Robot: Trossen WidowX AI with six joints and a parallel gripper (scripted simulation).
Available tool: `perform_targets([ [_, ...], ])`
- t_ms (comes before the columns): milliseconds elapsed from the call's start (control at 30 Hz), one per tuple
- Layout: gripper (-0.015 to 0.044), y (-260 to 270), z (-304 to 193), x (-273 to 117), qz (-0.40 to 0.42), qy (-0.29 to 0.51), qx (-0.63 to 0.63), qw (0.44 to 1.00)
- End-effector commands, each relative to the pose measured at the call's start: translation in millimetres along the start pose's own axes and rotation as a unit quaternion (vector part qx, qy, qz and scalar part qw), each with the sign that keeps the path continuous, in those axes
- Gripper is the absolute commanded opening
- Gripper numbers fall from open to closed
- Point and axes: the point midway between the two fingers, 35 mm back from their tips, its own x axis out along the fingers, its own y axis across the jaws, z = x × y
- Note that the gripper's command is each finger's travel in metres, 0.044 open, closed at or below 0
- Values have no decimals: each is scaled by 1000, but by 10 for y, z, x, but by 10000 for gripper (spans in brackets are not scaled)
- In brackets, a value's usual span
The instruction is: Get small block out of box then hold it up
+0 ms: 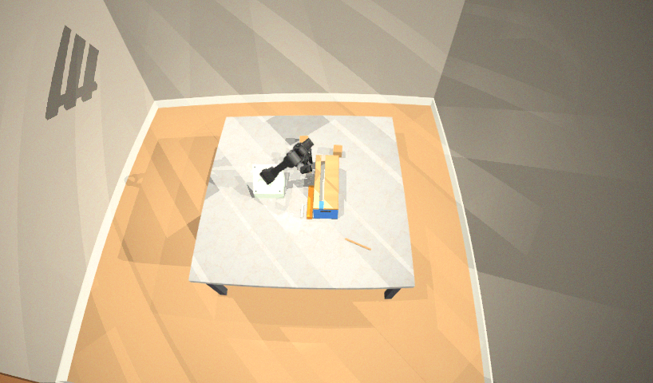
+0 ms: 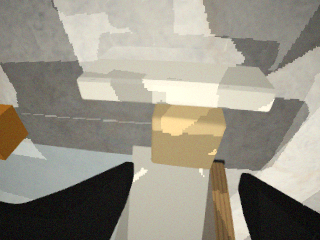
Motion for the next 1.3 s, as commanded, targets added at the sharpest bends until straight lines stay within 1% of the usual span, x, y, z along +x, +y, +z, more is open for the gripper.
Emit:
perform_targets([
  [0, 285, 13, 48, 74, 3, 0, -4, 1000],
  [467, 285, 37, 142, 243, 5, 0, -4, 1000],
  [733, 75, 37, 142, 243, 5, 0, -4, 1000],
  [833, 55, 37, 142, 243, 5, 0, -4, 1000],
  [900, 3, 32, 128, 220, 5, 0, -4, 1000],
  [1267, 0, 5, -79, -217, 2, -1, -2, 1000],
])
